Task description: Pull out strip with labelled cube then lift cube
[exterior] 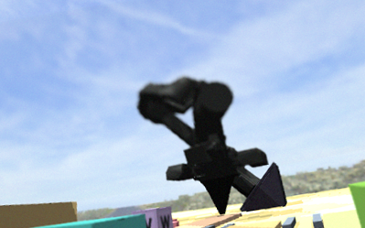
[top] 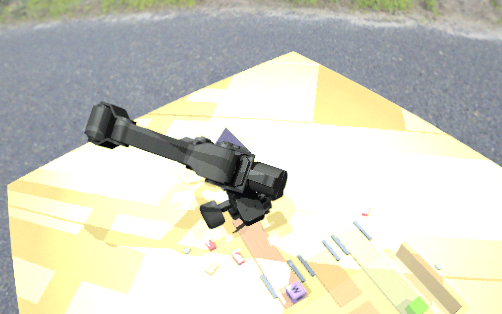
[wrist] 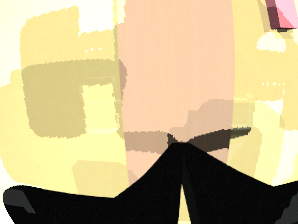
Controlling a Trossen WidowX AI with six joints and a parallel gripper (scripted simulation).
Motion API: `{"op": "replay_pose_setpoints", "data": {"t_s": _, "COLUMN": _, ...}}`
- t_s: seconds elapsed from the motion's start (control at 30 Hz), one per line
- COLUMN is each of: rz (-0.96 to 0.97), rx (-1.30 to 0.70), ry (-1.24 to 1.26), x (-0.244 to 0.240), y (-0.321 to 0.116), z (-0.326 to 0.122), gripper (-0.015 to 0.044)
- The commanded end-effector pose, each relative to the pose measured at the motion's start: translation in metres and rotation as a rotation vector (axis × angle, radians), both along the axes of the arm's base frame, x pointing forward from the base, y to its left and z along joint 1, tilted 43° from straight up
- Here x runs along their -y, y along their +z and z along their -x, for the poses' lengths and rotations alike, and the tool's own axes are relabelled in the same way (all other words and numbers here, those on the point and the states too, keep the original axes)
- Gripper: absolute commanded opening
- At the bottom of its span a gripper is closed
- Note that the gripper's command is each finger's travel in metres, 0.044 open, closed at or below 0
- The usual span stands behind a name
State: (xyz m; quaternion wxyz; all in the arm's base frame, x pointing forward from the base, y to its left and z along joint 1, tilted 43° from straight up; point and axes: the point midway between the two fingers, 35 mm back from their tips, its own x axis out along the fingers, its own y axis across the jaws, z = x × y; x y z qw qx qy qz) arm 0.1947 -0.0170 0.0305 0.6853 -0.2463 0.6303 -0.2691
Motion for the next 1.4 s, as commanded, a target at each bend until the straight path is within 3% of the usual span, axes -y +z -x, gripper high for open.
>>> {"op": "replay_pose_setpoints", "data": {"t_s": 0.0, "rz": -0.007, "rx": -0.006, "ry": -0.005, "x": -0.02, "y": 0.02, "z": -0.003, "gripper": 0.0}}
{"op": "replay_pose_setpoints", "data": {"t_s": 0.13, "rz": -0.006, "rx": -0.012, "ry": -0.008, "x": -0.026, "y": 0.027, "z": -0.002, "gripper": 0.0}}
{"op": "replay_pose_setpoints", "data": {"t_s": 0.7, "rz": -0.005, "rx": -0.022, "ry": 0.006, "x": -0.03, "y": 0.031, "z": -0.067, "gripper": 0.044}}
{"op": "replay_pose_setpoints", "data": {"t_s": 1.37, "rz": -0.005, "rx": -0.018, "ry": 0.006, "x": -0.036, "y": 0.04, "z": -0.139, "gripper": 0.044}}
